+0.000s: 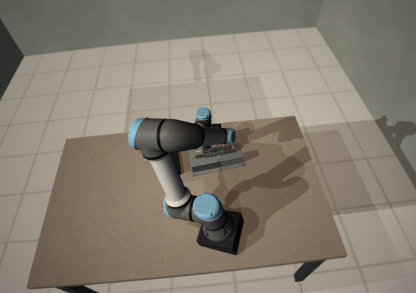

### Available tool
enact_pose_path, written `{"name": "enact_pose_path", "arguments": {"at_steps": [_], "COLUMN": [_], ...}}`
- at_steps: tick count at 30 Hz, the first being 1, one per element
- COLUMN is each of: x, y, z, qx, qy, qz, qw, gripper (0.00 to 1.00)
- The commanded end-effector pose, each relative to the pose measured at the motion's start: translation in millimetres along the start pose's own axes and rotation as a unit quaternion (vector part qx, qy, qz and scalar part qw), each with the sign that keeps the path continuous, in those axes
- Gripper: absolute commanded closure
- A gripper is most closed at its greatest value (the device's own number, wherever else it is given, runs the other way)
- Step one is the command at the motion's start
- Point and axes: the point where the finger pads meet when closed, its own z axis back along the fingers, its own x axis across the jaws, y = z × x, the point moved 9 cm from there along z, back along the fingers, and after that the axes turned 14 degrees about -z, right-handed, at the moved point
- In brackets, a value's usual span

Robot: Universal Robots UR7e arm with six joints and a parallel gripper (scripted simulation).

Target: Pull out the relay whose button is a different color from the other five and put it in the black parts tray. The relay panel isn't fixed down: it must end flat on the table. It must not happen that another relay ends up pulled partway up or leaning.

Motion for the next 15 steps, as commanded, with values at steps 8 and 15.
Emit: {"name": "enact_pose_path", "arguments": {"at_steps": [8, 15], "x": [1.4, 3.6], "y": [0.4, 1.0], "z": [1.2, 1.3], "qx": [-0.002, -0.004], "qy": [0.009, 0.019], "qz": [0.0, 0.0], "qw": [1.0, 1.0], "gripper": [1.0, 1.0]}}
